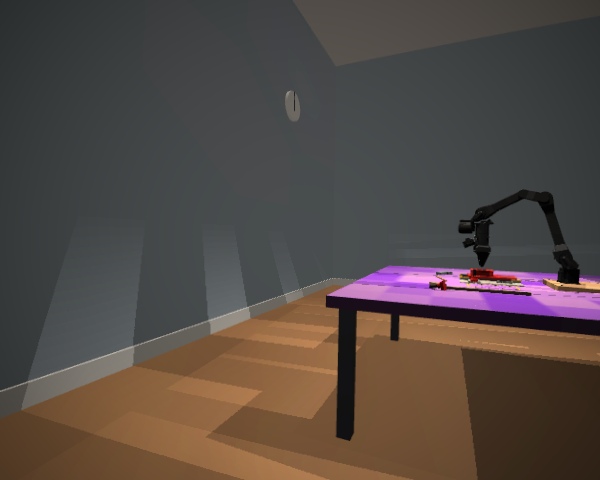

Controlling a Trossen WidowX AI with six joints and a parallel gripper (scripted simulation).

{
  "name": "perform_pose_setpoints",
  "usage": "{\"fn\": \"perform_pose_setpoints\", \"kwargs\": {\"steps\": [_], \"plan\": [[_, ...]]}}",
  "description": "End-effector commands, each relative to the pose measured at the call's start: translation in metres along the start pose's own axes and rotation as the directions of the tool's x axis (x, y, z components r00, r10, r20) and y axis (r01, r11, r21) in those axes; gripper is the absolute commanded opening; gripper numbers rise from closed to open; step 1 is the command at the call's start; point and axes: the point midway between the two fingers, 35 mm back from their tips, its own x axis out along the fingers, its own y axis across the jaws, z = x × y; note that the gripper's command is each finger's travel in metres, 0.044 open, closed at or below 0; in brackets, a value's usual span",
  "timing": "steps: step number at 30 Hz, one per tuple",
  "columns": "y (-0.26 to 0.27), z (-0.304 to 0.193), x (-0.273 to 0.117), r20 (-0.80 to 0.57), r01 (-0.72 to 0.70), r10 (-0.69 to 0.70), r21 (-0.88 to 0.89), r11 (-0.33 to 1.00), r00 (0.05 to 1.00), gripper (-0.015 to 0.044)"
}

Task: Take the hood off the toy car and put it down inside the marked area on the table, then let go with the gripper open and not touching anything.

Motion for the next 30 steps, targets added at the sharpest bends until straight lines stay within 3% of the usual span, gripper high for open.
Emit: {"fn": "perform_pose_setpoints", "kwargs": {"steps": [1, 30], "plan": [[0.001, -0.002, 0.005, -0.006, -0.002, 0.002, 0.004, 1.0, 1.0, 0.044], [0.001, -0.003, 0.021, -0.006, -0.002, 0.002, 0.004, 1.0, 1.0, 0.044]]}}
